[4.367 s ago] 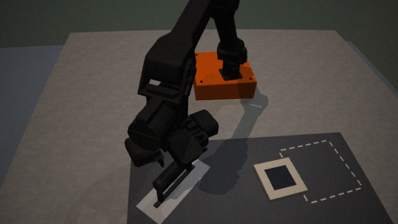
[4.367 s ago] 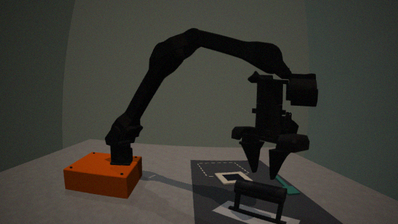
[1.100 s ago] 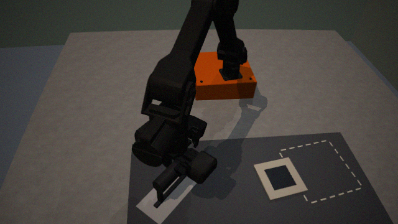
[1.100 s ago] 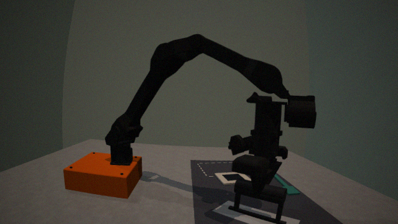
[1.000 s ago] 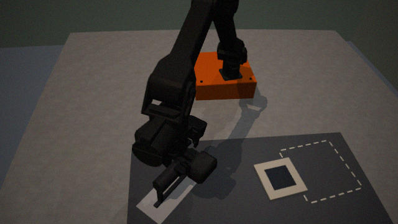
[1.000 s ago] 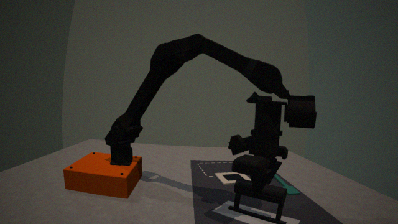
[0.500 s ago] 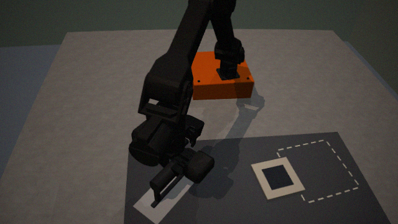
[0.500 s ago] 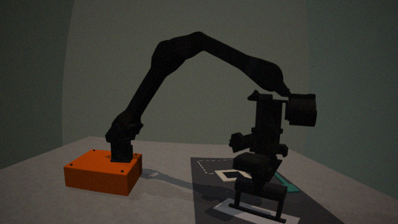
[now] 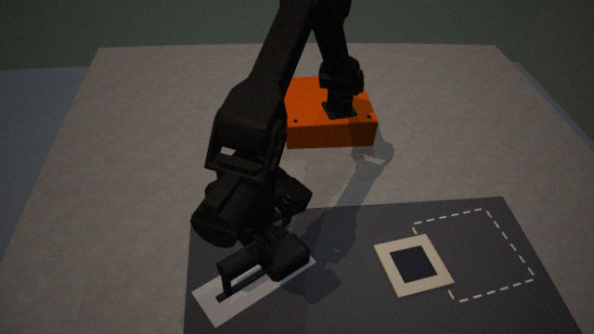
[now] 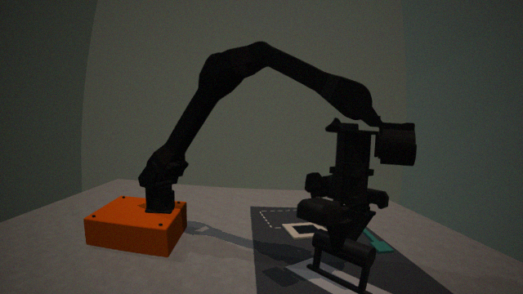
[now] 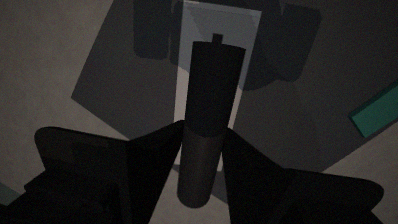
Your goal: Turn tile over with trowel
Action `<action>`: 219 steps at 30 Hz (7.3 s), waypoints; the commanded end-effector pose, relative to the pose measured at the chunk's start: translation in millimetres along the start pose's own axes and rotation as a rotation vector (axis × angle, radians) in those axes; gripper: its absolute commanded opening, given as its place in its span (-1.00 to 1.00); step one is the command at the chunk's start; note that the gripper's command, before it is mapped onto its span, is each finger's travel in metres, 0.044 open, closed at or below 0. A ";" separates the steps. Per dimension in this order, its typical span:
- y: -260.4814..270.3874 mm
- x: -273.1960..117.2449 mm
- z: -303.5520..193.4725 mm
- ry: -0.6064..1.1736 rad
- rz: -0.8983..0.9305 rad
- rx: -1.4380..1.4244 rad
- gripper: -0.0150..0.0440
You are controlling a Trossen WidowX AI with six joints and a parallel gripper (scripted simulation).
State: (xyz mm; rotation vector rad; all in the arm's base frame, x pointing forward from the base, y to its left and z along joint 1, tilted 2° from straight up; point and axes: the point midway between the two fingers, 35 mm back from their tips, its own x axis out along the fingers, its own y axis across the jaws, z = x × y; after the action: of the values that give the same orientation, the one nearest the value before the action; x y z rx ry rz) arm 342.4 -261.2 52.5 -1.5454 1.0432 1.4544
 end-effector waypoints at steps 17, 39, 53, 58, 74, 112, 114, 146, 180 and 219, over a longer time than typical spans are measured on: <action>0.0 0.5 0.4 -0.003 0.000 0.389 0.04; 0.0 0.5 0.4 -0.003 0.000 0.389 0.42; 1.0 -54.0 0.8 0.011 -0.010 0.383 0.53; 2.1 -53.9 -0.5 0.011 -0.033 0.464 0.53; 5.8 -41.1 -5.9 -0.035 -0.180 0.986 0.53; 26.5 -18.4 -3.6 -0.436 -0.447 2.171 0.53; 26.9 -17.4 -2.6 -0.470 -0.454 2.226 0.53; 36.2 -9.0 26.5 -1.277 -0.337 3.031 0.53; 12.9 13.9 23.4 -1.443 -0.250 3.134 0.53; -5.4 30.6 18.8 -1.442 -0.249 3.136 -0.30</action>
State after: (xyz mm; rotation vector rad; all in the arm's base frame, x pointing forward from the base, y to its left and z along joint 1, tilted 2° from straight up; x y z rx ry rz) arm 340.7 -243.4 20.9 1.4300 0.5509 -0.5194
